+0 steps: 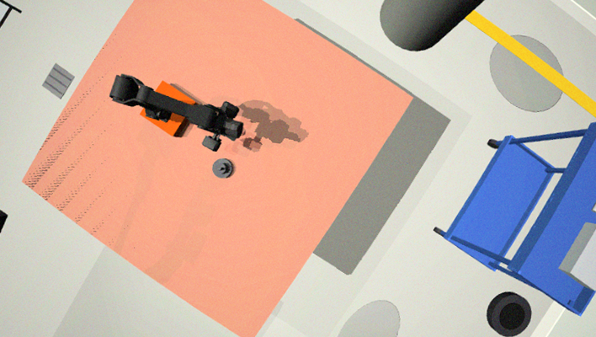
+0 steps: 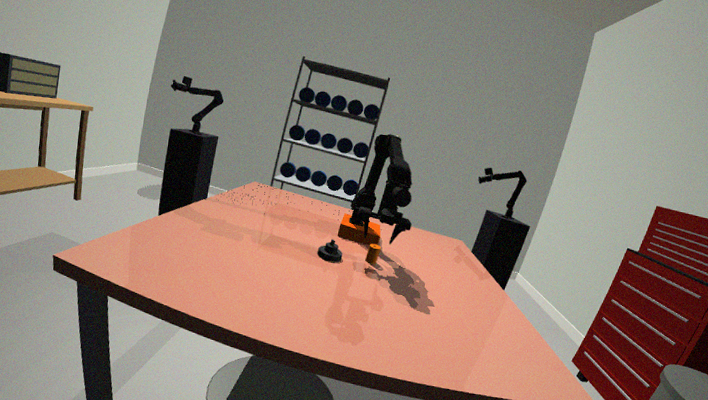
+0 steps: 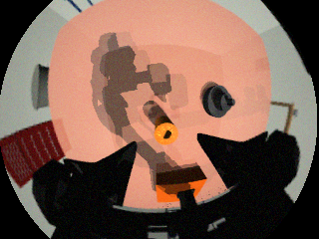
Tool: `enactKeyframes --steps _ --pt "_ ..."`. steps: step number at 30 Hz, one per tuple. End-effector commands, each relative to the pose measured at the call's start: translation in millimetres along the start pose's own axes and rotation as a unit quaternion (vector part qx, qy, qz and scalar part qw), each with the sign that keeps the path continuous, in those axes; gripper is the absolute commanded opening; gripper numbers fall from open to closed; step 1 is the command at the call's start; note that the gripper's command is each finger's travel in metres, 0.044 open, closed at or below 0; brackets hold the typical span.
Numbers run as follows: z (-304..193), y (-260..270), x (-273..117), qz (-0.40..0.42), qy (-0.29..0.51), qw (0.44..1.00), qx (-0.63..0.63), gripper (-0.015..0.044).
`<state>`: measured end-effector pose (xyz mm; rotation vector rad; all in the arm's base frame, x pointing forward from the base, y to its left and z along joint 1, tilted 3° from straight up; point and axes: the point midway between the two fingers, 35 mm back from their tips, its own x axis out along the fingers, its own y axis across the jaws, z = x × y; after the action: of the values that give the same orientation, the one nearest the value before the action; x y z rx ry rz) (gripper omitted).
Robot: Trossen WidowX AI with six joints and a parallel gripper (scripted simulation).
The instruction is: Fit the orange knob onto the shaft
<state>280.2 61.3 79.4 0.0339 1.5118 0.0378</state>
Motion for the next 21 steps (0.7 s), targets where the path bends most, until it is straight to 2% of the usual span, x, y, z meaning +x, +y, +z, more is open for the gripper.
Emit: enactKeyframes --steps 1,21 --pt "-1 0 7 0.001 0.004 1.000 0.002 0.0440" --pt "1 0 38 0.001 0.004 1.000 0.002 0.0440"
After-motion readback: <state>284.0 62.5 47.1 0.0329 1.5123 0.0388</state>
